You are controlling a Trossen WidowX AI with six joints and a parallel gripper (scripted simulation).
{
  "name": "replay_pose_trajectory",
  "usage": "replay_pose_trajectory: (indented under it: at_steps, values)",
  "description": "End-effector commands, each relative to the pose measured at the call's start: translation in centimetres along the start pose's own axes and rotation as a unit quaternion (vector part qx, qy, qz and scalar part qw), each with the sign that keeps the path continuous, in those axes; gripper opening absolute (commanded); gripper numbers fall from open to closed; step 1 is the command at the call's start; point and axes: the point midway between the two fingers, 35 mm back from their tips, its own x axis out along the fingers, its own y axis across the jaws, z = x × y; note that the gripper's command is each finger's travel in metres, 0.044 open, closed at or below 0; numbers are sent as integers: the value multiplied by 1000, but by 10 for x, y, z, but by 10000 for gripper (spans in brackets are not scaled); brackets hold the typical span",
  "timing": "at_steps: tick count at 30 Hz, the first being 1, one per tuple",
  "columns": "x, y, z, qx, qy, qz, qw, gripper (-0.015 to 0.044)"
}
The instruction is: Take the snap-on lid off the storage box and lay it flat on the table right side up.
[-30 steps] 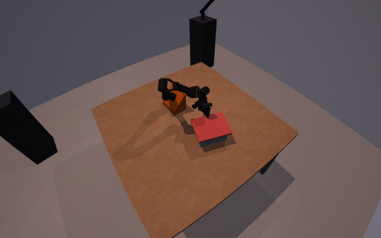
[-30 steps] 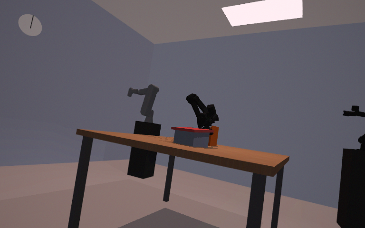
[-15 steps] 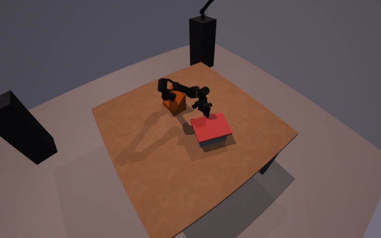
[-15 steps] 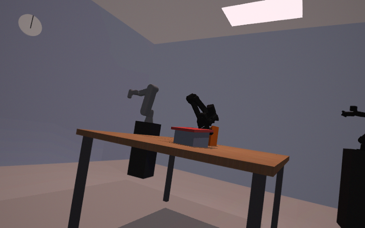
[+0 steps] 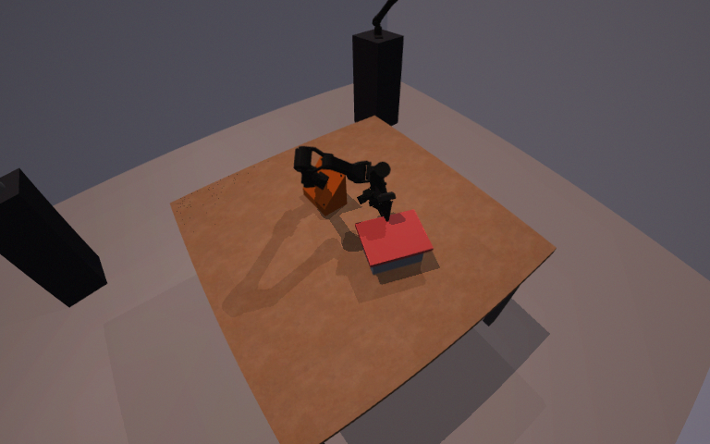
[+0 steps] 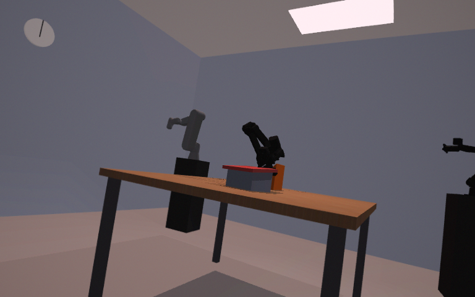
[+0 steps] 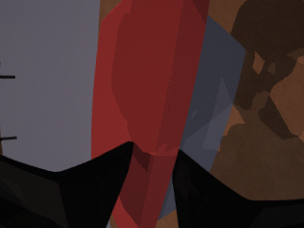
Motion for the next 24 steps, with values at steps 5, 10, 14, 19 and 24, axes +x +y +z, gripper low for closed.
replay_pose_trajectory:
  at_steps: [5, 10, 14, 19, 24]
  values:
    - [1, 1, 0, -1, 0, 0, 1000, 0]
    - [2, 1, 0, -1, 0, 0, 1000, 0]
    - [2, 2, 0, -1, 0, 0, 1000, 0]
    - [2, 2, 0, -1, 0, 0, 1000, 0]
    - [-1, 4, 0, 1, 0, 1, 1000, 0]
